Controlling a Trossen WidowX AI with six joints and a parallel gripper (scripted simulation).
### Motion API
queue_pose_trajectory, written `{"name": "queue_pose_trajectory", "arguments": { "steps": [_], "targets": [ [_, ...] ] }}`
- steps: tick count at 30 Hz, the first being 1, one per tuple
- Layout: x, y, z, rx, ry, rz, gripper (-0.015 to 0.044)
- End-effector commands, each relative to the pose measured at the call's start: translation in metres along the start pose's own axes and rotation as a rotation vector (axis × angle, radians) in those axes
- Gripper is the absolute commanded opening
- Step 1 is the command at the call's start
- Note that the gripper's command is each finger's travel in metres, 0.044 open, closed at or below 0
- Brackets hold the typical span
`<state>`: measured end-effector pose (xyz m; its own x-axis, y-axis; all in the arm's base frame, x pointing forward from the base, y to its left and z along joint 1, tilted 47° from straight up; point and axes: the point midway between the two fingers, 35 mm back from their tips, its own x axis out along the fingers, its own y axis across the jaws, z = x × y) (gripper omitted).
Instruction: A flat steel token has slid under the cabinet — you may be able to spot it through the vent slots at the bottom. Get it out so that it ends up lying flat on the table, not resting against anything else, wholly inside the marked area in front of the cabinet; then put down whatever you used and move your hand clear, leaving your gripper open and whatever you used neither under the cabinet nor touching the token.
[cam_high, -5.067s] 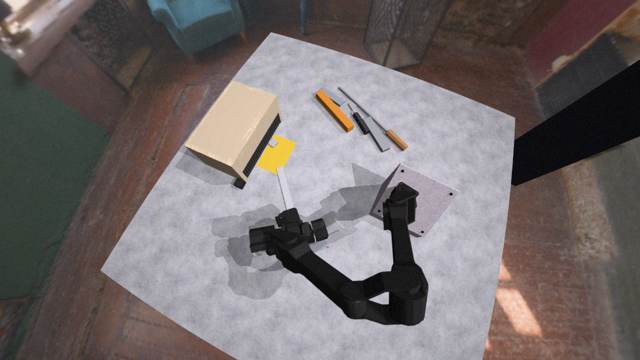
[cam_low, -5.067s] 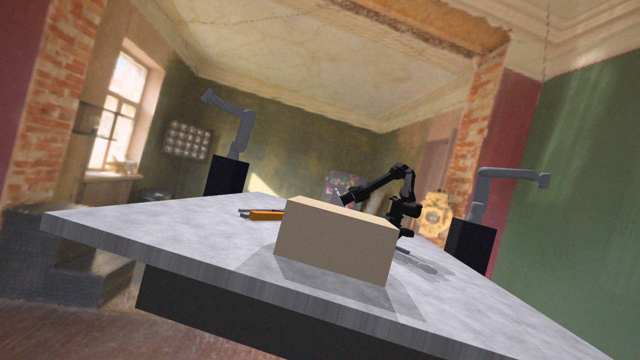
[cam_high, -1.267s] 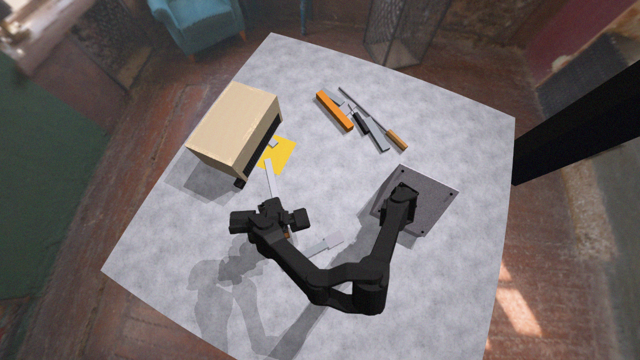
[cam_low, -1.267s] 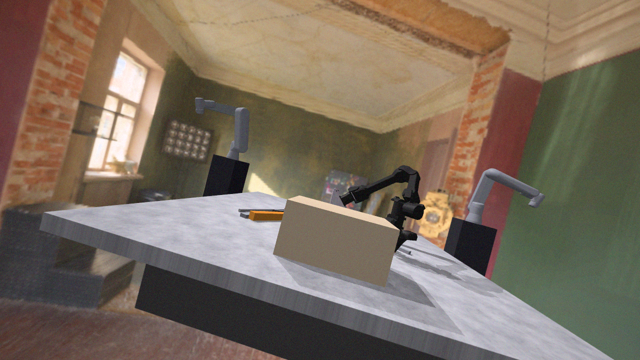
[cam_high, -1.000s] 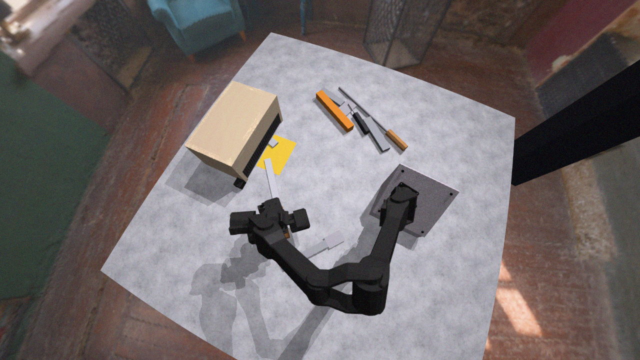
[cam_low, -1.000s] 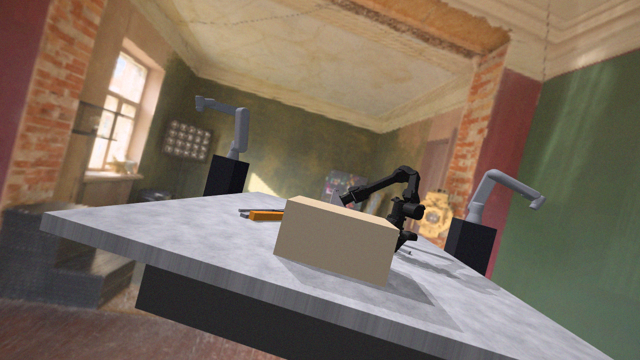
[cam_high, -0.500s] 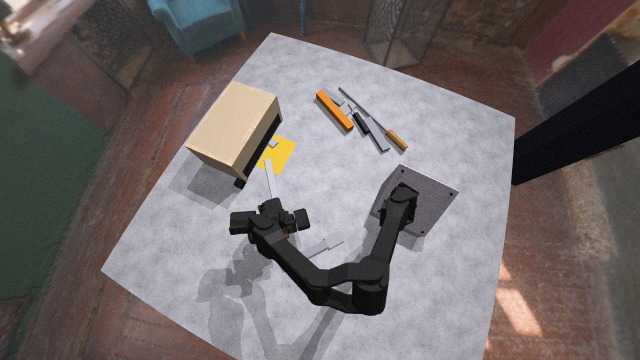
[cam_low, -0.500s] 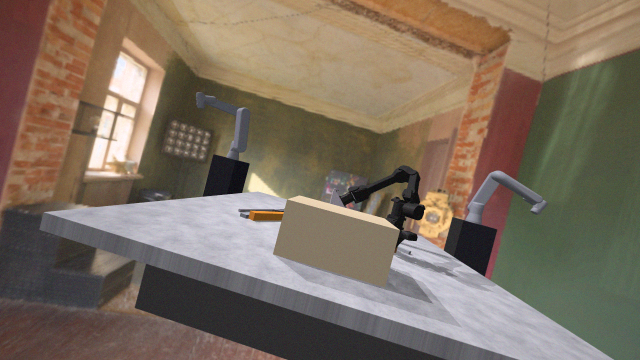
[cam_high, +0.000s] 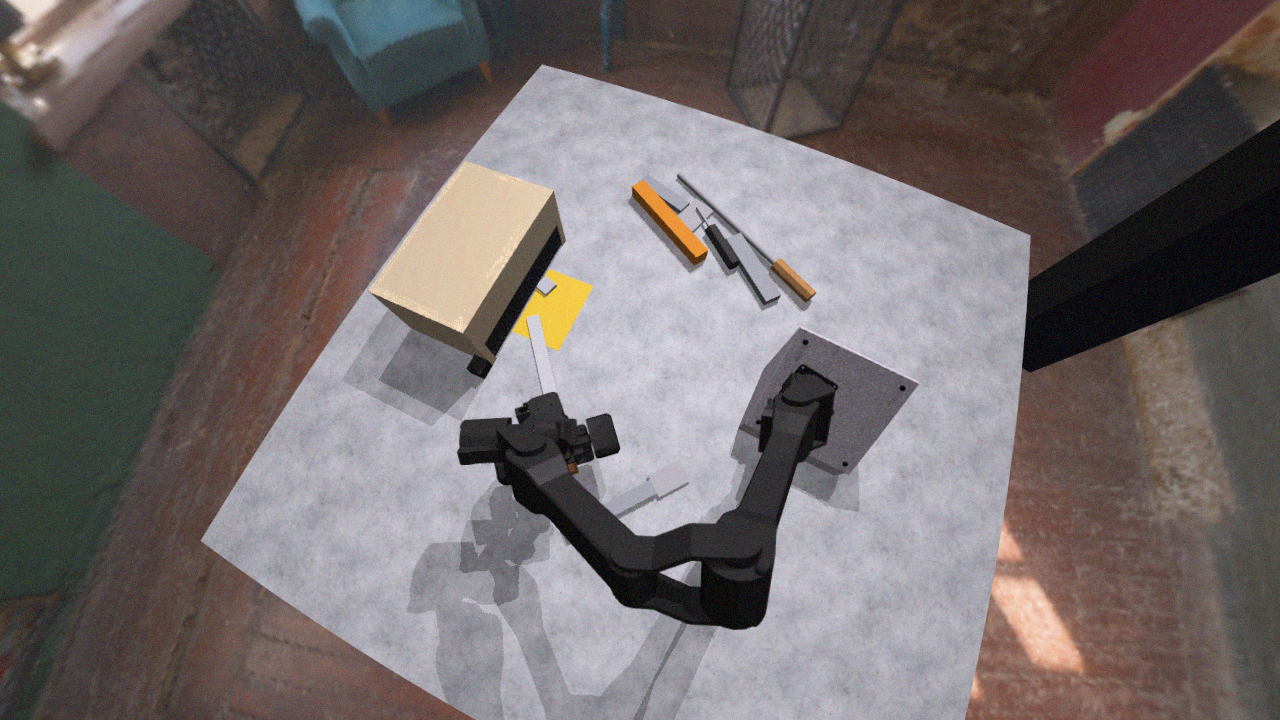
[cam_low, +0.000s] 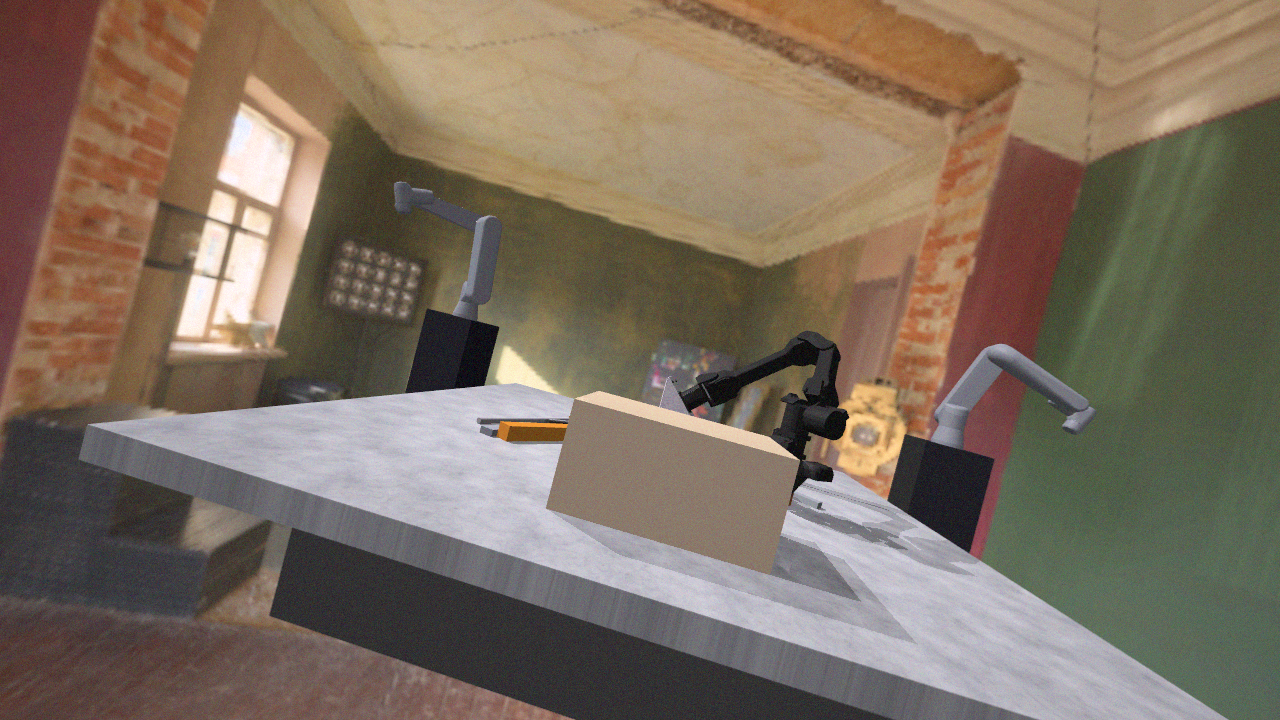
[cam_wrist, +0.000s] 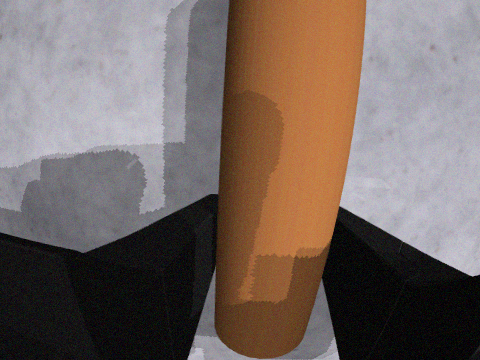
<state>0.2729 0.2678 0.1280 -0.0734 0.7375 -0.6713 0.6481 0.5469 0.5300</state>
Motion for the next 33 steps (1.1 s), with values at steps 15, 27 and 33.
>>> {"name": "queue_pose_trajectory", "arguments": {
  "steps": [15,27,33],
  "targets": [
    [0.000,0.000,0.033,-0.004,-0.006,-0.003,0.0000],
    [0.000,-0.001,0.053,-0.004,-0.007,-0.003,0.0000],
    [0.000,-0.001,0.063,-0.005,-0.007,-0.004,0.0000]
  ]
}}
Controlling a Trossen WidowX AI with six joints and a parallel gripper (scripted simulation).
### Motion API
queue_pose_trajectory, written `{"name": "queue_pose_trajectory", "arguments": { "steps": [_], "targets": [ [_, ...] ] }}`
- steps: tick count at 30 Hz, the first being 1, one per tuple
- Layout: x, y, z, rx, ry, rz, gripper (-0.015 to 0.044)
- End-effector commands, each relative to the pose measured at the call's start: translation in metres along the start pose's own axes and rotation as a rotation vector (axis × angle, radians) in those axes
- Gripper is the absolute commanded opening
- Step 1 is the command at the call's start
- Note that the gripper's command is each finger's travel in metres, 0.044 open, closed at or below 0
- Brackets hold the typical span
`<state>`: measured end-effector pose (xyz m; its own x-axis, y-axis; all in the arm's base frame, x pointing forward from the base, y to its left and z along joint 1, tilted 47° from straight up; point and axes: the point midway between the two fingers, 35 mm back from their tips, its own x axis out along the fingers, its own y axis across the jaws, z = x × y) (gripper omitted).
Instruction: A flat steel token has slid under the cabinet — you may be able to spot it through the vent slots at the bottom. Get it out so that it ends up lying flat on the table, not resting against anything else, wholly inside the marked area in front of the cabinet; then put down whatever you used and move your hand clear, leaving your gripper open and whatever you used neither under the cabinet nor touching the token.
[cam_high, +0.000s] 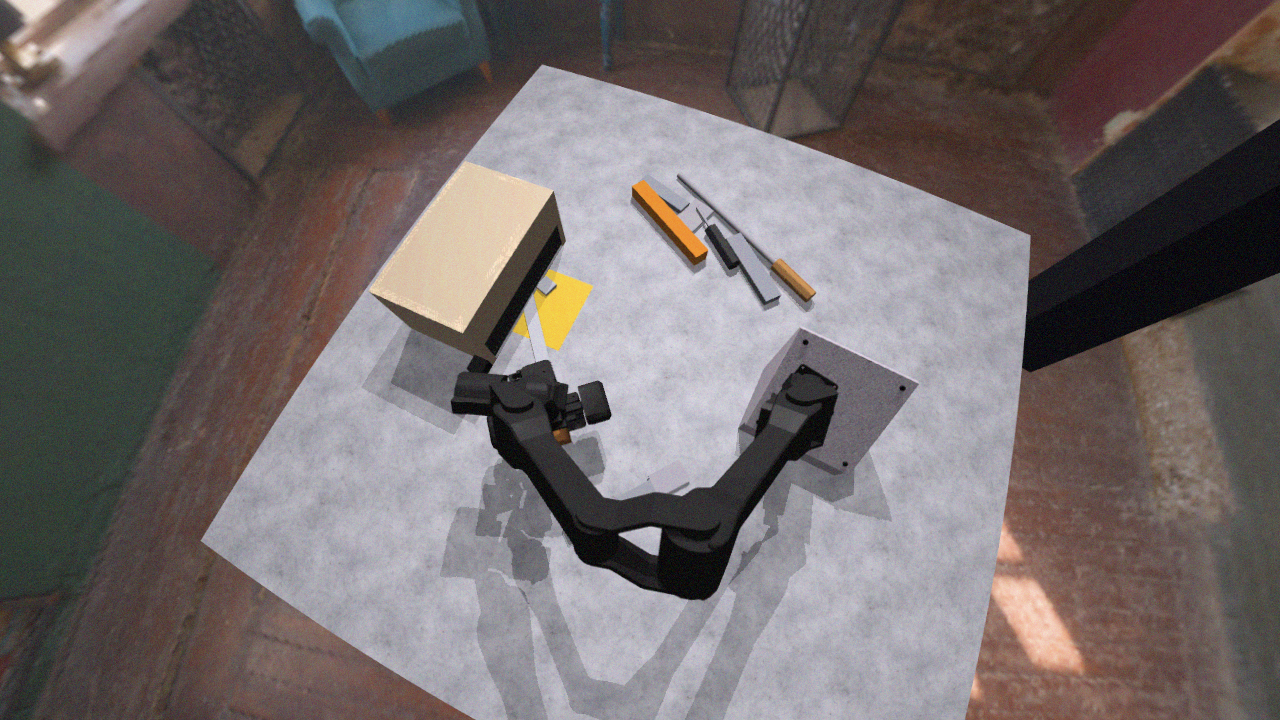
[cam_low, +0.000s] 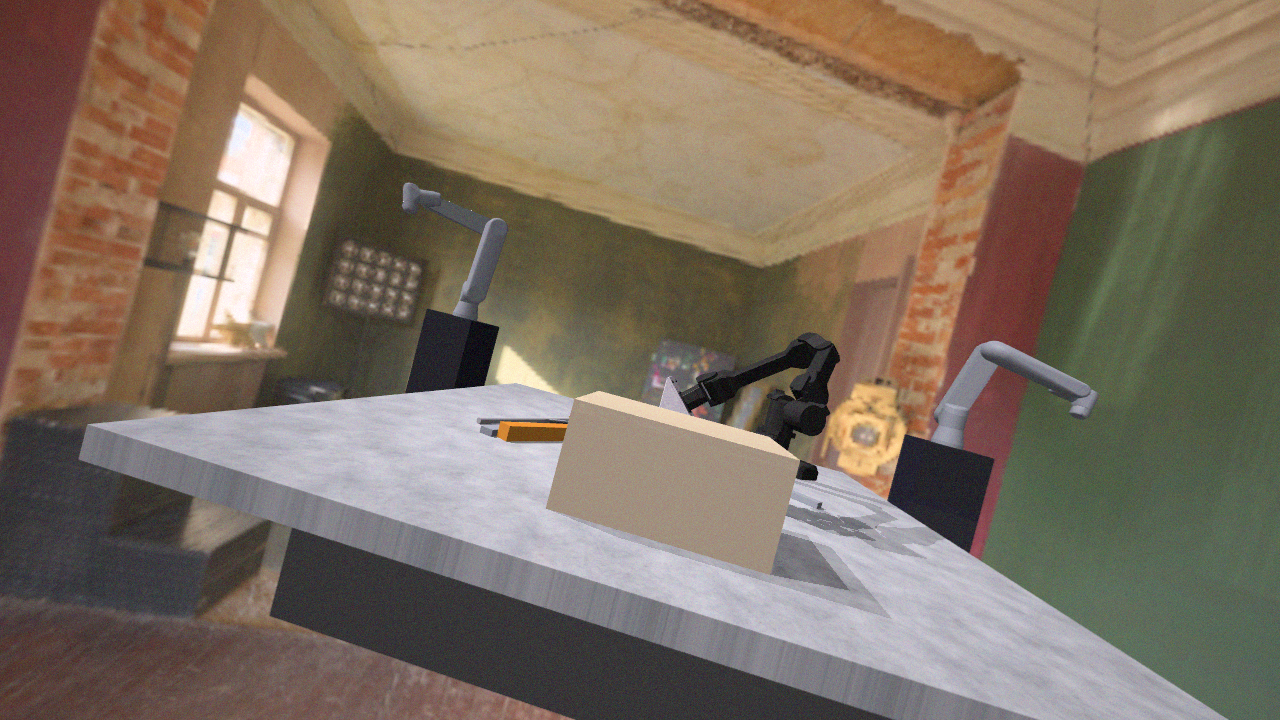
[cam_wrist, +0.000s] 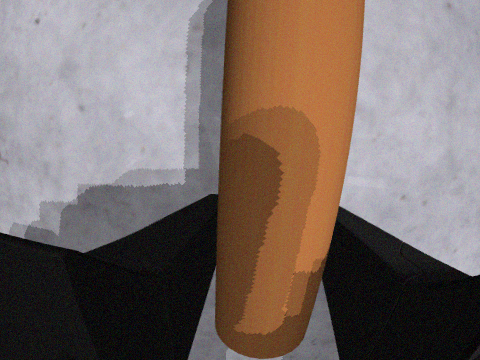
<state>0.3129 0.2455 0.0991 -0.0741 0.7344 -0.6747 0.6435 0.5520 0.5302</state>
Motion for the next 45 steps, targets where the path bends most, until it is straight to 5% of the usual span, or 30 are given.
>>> {"name": "queue_pose_trajectory", "arguments": {
  "steps": [1,45],
  "targets": [
    [0.000,0.001,0.010,0.001,-0.005,0.000,0.0000],
    [0.000,0.000,0.066,0.000,-0.007,0.000,0.0000]
  ]
}}
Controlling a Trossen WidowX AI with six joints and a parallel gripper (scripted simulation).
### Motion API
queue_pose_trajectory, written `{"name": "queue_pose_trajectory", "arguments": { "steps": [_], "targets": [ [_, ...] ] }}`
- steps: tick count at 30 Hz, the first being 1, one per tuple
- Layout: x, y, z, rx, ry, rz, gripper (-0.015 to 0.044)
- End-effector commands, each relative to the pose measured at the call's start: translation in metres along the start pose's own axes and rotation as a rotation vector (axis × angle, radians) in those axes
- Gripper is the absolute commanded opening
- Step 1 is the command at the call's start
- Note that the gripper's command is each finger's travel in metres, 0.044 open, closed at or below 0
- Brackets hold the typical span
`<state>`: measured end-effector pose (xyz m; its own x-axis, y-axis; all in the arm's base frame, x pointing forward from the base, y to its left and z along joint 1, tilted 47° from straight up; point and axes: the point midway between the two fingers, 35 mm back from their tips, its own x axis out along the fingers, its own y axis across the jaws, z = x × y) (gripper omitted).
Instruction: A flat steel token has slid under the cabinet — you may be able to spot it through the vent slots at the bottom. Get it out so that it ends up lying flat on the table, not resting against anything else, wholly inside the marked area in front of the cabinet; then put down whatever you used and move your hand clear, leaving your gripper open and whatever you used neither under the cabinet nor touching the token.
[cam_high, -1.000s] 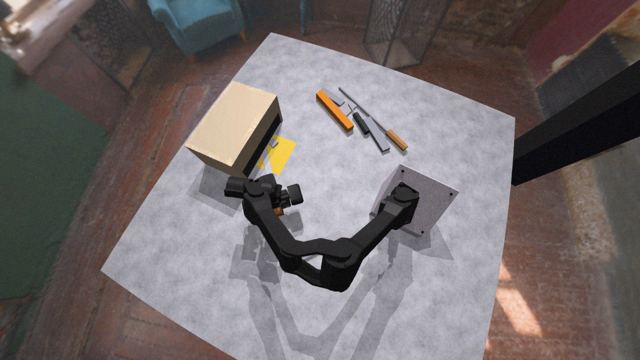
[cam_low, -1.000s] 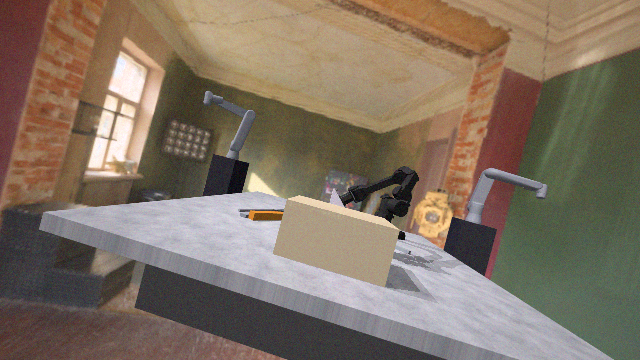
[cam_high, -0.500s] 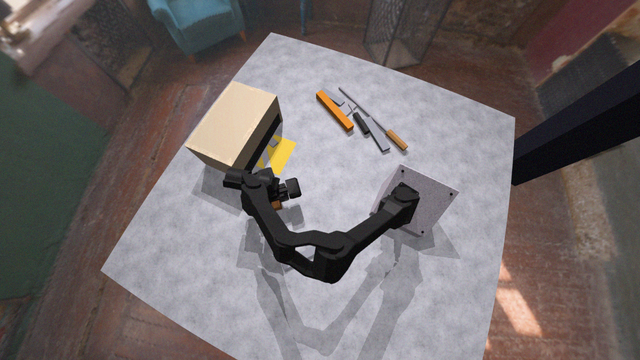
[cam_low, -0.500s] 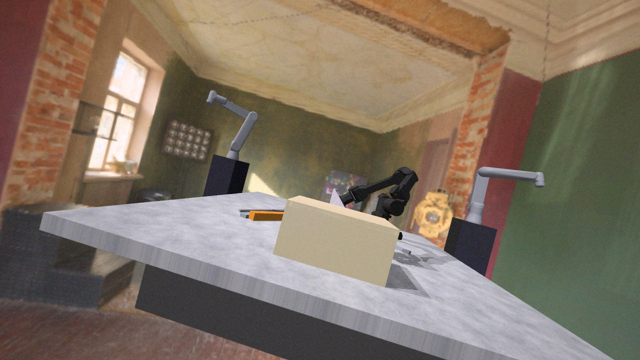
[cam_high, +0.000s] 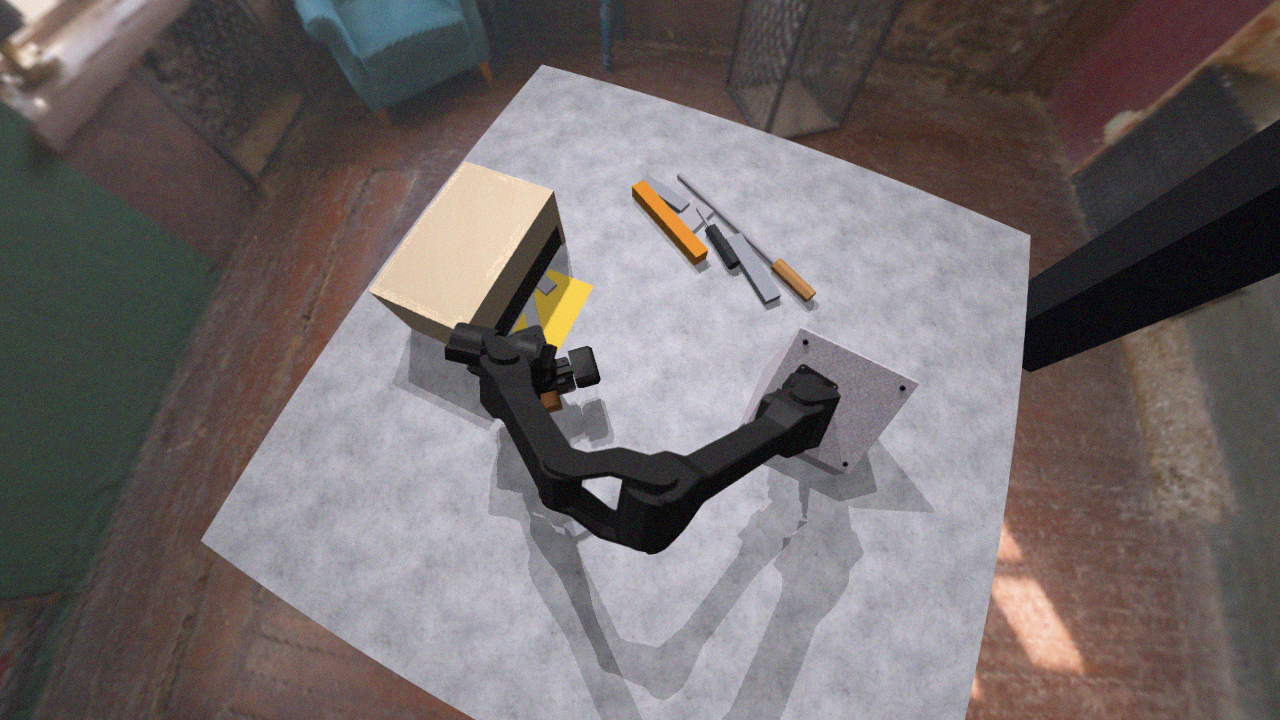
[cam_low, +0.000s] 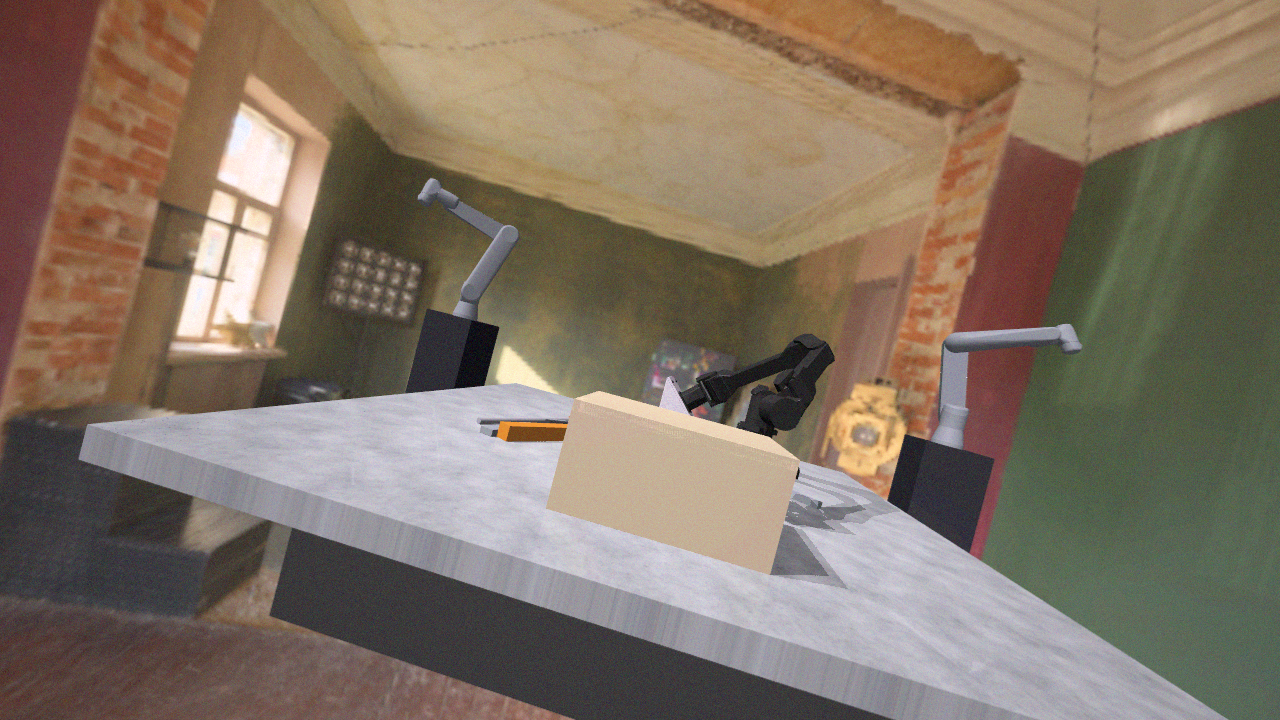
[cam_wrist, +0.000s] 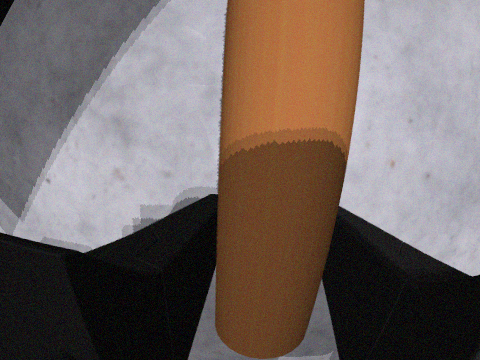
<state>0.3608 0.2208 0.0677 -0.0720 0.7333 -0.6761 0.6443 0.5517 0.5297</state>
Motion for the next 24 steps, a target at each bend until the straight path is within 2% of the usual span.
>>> {"name": "queue_pose_trajectory", "arguments": {
  "steps": [1,24],
  "targets": [
    [0.000,-0.002,0.004,-0.001,-0.004,0.000,0.0000],
    [0.001,-0.015,0.004,-0.001,-0.004,-0.001,0.0000]
  ]
}}
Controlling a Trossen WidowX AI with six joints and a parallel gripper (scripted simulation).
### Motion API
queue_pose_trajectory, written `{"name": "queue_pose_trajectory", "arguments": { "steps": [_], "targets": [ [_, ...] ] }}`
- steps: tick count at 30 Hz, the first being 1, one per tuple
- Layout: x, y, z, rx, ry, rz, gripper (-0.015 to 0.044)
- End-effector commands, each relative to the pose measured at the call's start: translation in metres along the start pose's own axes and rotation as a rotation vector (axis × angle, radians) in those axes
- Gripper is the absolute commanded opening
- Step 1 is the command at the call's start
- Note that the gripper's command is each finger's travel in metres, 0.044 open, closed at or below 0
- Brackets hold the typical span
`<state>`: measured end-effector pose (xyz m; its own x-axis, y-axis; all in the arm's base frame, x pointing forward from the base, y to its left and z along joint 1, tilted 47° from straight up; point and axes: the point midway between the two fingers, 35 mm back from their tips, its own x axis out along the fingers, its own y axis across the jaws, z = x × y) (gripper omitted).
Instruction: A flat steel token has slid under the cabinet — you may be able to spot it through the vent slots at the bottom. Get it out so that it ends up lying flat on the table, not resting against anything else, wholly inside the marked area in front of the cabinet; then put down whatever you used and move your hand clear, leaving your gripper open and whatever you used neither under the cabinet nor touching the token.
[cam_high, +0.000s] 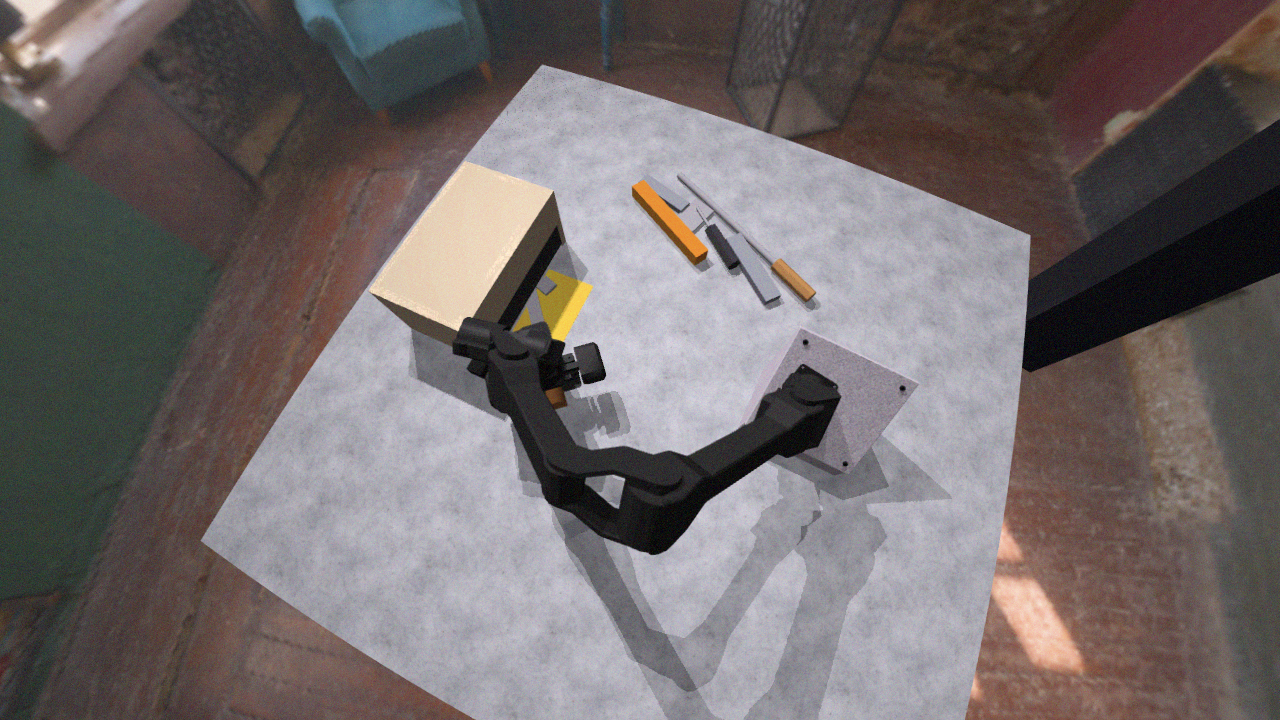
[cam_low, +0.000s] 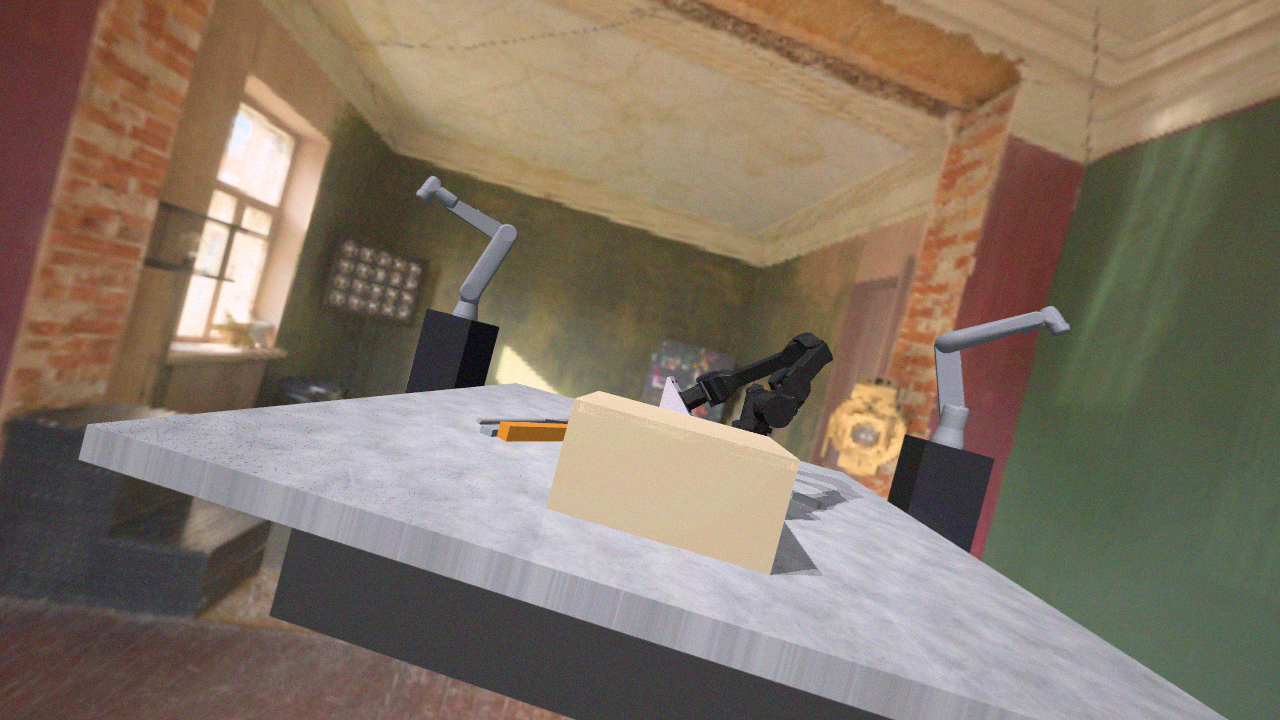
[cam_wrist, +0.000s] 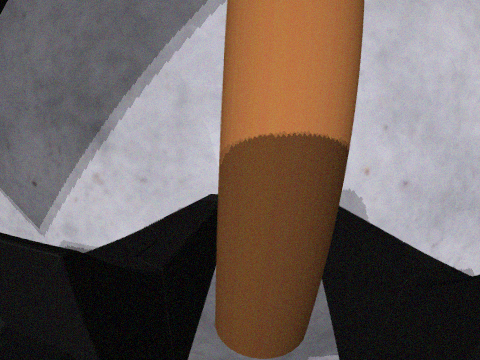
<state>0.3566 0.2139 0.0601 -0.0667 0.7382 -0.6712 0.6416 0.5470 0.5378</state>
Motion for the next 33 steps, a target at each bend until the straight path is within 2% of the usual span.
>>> {"name": "queue_pose_trajectory", "arguments": {
  "steps": [1,33],
  "targets": [
    [0.001,-0.004,0.001,0.004,-0.005,-0.010,0.0000],
    [0.001,0.001,-0.045,0.004,-0.003,-0.009,0.0000]
  ]
}}
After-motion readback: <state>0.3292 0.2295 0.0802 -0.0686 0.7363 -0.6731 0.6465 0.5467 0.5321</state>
